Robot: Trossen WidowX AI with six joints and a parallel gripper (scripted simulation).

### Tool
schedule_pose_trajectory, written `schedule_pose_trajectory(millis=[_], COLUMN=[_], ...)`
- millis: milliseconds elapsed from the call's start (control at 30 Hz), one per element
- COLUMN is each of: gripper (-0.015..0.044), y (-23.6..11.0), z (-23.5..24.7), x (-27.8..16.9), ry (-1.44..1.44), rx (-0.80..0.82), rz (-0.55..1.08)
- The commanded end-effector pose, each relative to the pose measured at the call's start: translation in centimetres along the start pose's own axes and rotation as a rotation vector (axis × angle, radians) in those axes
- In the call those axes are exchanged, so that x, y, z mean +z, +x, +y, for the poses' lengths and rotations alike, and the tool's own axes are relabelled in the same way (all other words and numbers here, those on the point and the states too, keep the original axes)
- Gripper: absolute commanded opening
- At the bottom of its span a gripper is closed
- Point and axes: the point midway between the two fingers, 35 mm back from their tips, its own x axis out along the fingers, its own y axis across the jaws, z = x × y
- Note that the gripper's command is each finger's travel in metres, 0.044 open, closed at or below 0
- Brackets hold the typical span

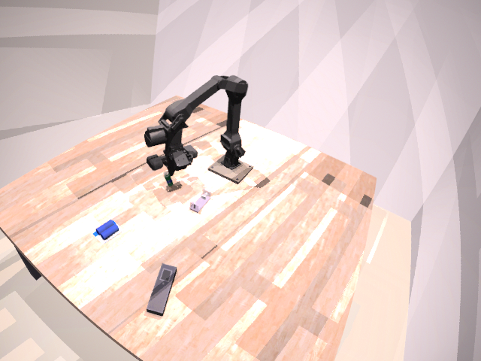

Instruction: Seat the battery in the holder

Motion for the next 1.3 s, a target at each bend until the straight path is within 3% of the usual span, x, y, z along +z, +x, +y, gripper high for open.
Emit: schedule_pose_trajectory(millis=[0,533,933,1267], gripper=[0.0,0.0,0.0,0.0], y=[0.0,0.1,-7.7,-7.6], z=[-0.8,-2.4,-2.6,-2.6], x=[0.1,0.0,0.0,0.0], ry=[-0.001,-0.002,-0.001,-0.003], rx=[-0.002,-0.001,-0.003,-0.004], rz=[-0.004,0.0,-0.004,0.0])
